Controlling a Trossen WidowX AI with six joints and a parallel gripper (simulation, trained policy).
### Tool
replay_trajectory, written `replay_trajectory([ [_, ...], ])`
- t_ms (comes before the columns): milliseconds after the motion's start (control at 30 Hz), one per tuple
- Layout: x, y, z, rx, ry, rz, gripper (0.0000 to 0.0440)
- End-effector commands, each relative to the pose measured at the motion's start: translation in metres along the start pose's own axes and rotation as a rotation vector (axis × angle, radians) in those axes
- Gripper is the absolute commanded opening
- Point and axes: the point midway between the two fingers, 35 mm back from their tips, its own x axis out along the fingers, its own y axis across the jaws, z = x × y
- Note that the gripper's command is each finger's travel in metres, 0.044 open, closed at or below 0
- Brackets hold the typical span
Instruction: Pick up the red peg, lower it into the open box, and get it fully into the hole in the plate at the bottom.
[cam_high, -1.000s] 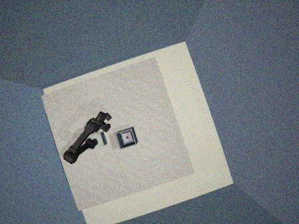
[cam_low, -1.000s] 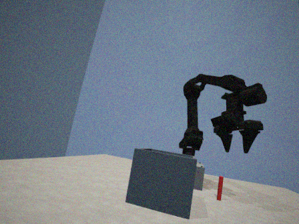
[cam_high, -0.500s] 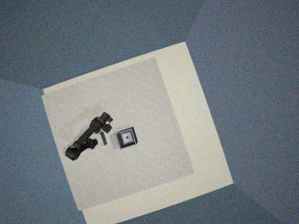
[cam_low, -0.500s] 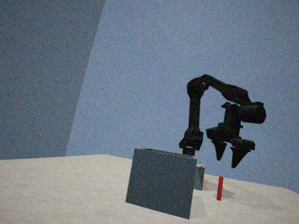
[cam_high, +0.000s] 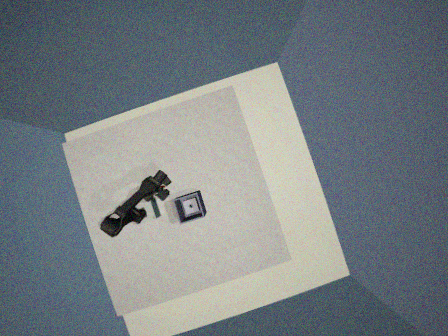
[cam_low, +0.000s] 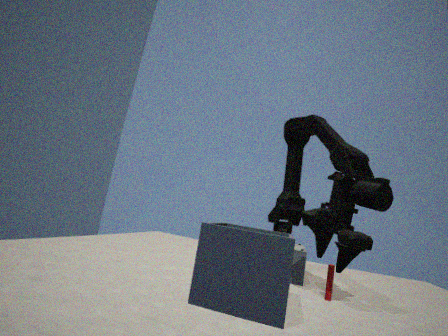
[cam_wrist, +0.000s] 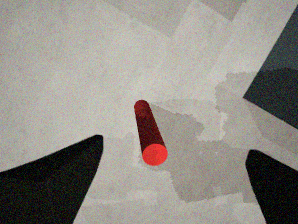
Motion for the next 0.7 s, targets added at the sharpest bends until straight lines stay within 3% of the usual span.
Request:
replay_trajectory([
  [0,0.013,-0.001,0.003,0.019,-0.012,-0.002,0.0408],
  [267,0.033,0.002,0.006,0.053,-0.025,0.013,0.0389],
  [667,0.051,0.016,0.000,0.014,-0.011,0.034,0.0119],
])
